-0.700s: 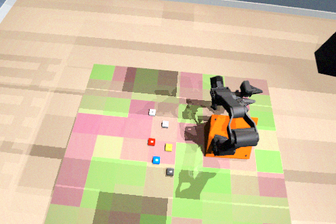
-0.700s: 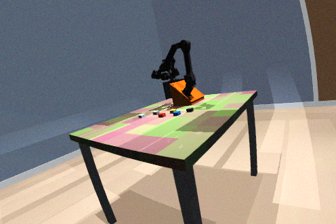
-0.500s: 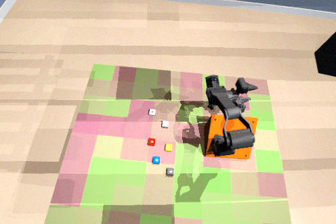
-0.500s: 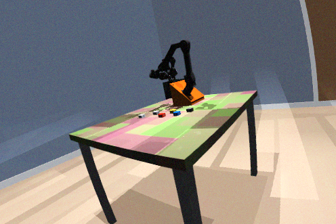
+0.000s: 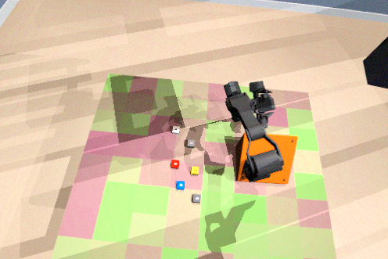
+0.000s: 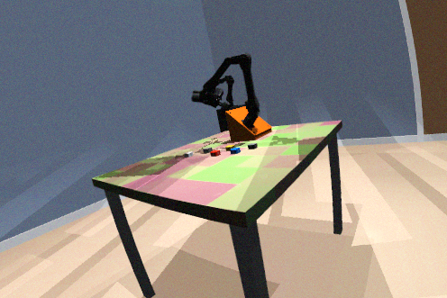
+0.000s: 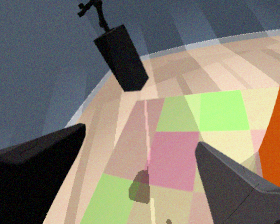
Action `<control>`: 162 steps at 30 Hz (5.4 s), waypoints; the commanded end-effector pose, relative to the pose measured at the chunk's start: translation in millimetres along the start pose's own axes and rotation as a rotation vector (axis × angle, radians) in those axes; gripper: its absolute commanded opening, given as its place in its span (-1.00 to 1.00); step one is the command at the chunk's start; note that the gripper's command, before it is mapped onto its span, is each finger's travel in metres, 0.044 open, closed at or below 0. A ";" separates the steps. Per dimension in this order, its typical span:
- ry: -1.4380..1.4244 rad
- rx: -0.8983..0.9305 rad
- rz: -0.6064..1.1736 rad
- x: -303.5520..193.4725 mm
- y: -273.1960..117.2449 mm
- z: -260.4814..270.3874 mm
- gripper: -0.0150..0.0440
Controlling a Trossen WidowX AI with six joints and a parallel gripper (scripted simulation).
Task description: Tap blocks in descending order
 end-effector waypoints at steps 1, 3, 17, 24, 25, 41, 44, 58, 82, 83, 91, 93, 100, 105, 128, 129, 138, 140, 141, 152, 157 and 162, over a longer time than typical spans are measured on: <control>-0.211 0.012 0.096 -4.8 -11.8 7.1 0.86; -0.338 0.024 0.150 -8.1 -18.6 9.4 0.86; -1.222 0.254 0.498 -30.3 -72.7 17.6 0.86; -1.641 0.470 0.643 -40.2 -103.6 16.4 0.86; -1.699 0.507 0.661 -41.5 -108.1 15.9 0.86; -2.470 1.338 0.826 -57.9 -184.9 -0.6 0.86; -2.565 1.550 0.819 -59.9 -199.7 -5.5 0.86; -2.626 1.741 0.799 -61.3 -212.1 -9.9 0.86; -2.627 1.739 0.809 -12.8 -255.4 -128.4 0.86; -2.627 1.739 0.810 -12.0 -255.6 -130.3 0.86; -2.627 1.739 0.810 -12.0 -255.6 -130.3 0.86; -2.627 1.739 0.810 -12.0 -255.6 -130.3 0.86; -2.627 1.739 0.810 -12.0 -255.6 -130.3 0.86; -2.627 1.739 0.809 -12.2 -258.2 -131.3 0.86; -2.626 1.744 0.812 -14.6 -331.5 -175.3 0.86; -2.626 1.744 0.812 -14.6 -331.5 -175.3 0.86; -2.627 1.741 0.815 21.4 -299.9 -217.4 0.86; -2.627 1.740 0.816 28.2 -291.2 -226.0 0.86; -2.627 1.740 0.816 29.1 -290.1 -227.1 0.86; -2.627 1.740 0.816 29.1 -290.1 -227.1 0.86; -2.627 1.740 0.816 29.1 -290.1 -227.1 0.86; -2.627 1.740 0.815 28.2 -291.0 -225.7 0.86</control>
Point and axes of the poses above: the point midway between the two fingers, 35 mm back from their tips, its own y axis out along the fingers, its own z axis across the jaws, x = y × z, the point moved 10 cm from there along -y, back along the fingers, and after that the axes turned 6 degrees about -y, right-handed, at the moved point
